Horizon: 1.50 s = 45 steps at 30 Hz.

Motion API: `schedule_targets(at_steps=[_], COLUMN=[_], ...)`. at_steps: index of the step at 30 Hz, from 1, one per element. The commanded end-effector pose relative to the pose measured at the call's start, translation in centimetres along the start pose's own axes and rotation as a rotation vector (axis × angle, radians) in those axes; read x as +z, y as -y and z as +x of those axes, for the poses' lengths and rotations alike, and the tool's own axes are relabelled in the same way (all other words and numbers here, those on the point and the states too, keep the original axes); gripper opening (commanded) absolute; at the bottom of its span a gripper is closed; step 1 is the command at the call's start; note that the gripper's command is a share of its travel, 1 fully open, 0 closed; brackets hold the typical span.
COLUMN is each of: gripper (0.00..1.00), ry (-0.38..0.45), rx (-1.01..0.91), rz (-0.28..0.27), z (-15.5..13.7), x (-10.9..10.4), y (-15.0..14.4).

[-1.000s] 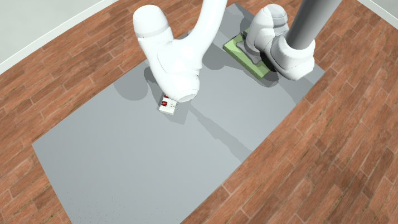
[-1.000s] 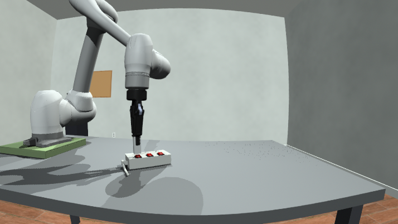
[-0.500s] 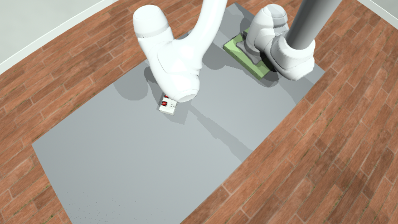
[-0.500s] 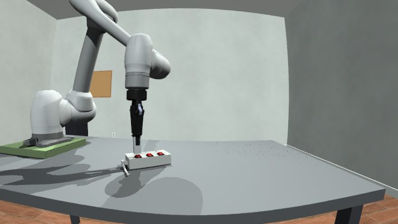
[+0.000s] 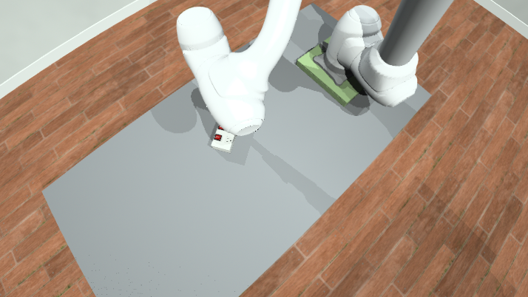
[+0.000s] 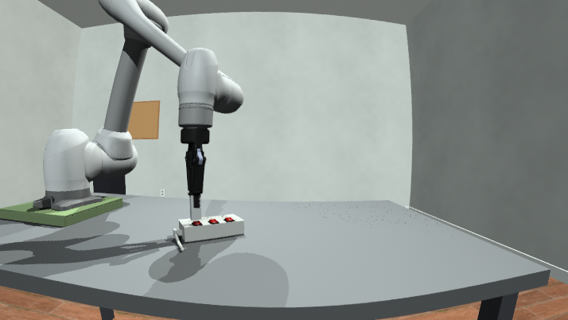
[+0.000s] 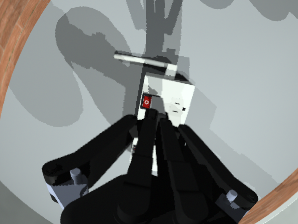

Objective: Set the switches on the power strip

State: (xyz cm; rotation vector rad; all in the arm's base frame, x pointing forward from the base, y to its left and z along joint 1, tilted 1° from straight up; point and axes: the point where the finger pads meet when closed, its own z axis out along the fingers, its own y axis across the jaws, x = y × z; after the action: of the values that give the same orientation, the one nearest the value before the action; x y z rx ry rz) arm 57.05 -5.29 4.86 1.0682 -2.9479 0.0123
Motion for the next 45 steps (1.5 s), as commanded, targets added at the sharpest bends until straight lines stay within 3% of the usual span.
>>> schedule_targets(at_steps=[1,45], gripper=[0.00,0.00], ry=[0.000,0.000], rx=[0.000,0.000], rz=[0.000,0.000], z=[0.00,0.00], x=[0.06,0.82], y=[0.00,0.00])
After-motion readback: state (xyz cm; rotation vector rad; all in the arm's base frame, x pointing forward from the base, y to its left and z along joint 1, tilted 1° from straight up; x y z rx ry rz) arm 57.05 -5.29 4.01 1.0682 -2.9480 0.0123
